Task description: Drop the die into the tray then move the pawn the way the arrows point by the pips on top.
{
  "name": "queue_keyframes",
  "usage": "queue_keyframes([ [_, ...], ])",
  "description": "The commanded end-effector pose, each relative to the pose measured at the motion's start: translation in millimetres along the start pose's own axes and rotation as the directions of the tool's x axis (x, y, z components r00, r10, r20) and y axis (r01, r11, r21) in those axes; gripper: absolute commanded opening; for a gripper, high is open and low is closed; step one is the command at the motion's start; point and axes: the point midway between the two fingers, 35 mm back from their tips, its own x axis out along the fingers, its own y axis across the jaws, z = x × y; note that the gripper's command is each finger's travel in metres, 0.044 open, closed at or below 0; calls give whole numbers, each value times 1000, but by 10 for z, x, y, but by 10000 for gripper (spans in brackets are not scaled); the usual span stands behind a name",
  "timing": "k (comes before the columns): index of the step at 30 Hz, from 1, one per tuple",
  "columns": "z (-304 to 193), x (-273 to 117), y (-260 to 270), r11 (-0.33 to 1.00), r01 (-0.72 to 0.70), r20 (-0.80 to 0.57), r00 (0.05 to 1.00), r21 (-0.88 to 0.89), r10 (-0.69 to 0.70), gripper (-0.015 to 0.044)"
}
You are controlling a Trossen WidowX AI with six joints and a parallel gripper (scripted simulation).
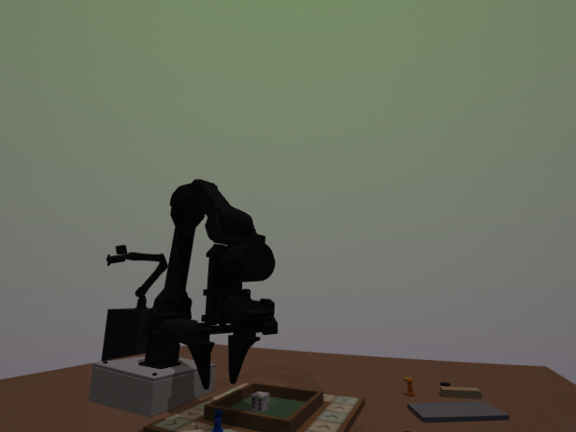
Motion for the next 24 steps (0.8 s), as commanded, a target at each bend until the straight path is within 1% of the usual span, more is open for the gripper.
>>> queue_keyframes([
  [1, 43, -5, -52, 1000, -2, 8, 1000, 17, 2, 200],
  [4, 48, 7, -45, 1000, -2, 8, 1000, 17, 2, 200],
  [7, 49, 134, -44, 1000, -2, 8, 1000, 17, 2, 200],
  [12, 49, 157, -44, 1000, -2, 8, 1000, 17, 2, 200],
  [24, 57, 347, -43, 1000, -2, 8, 1000, 17, 2, 200],
])
